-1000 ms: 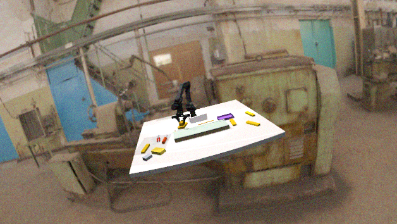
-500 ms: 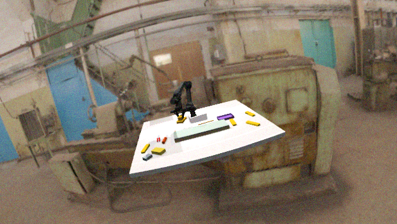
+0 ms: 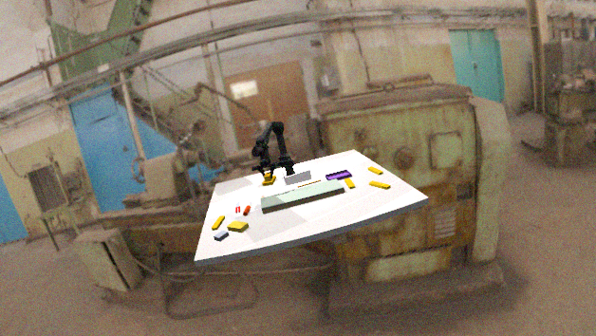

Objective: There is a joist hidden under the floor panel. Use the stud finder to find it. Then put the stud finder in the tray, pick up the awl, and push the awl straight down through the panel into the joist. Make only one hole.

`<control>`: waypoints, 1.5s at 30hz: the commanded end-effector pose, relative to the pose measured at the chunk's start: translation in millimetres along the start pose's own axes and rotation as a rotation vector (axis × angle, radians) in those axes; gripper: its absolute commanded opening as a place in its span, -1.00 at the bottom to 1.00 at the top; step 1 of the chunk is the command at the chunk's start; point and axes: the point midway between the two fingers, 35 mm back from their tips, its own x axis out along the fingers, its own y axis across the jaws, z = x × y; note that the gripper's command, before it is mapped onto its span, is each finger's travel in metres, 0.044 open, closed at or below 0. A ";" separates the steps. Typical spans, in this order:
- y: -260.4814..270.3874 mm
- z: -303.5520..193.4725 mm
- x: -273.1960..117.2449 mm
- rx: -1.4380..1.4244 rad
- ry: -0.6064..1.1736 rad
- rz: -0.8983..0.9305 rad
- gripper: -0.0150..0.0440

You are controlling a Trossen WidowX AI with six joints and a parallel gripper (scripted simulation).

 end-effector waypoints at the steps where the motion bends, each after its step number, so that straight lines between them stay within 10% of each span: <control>1: 0.2 21.7 -0.1 -0.049 -0.011 0.015 -0.49; 45: 5.6 108.5 56.1 -0.267 -0.022 0.074 -0.49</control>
